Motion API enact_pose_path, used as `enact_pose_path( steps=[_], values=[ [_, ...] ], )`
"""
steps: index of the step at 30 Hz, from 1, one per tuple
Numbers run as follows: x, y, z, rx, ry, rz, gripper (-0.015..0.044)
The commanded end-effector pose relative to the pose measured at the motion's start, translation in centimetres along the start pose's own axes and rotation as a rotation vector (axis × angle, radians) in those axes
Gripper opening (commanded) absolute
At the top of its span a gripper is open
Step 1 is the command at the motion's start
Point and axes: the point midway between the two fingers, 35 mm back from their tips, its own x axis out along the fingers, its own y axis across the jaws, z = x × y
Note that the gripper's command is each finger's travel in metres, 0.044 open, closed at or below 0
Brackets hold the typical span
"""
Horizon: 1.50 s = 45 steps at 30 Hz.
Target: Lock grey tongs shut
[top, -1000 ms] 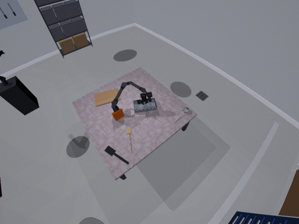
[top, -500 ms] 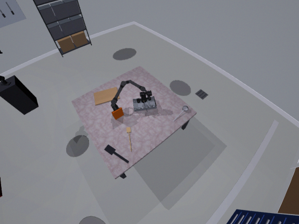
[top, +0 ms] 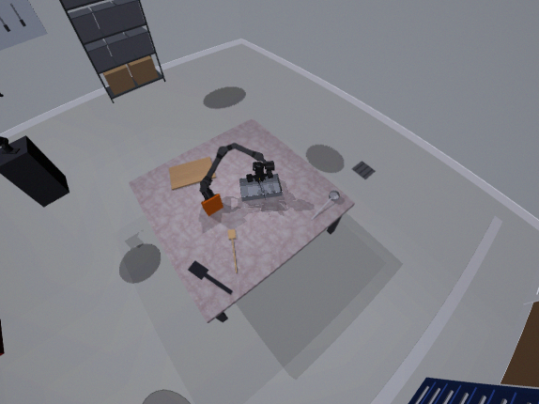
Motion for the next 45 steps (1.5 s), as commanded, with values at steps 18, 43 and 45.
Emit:
enact_pose_path(
  steps=[18, 43, 45],
  values=[
    [-8.8, 0.5, -0.1, 0.007, -0.008, -0.022, -0.0150],
    [-9.5, 5.8, 13.9, 0.509, 0.008, -0.041, -0.0150],
    [-9.5, 6.5, 15.0, 0.553, 0.007, -0.042, -0.0150]
  ],
)
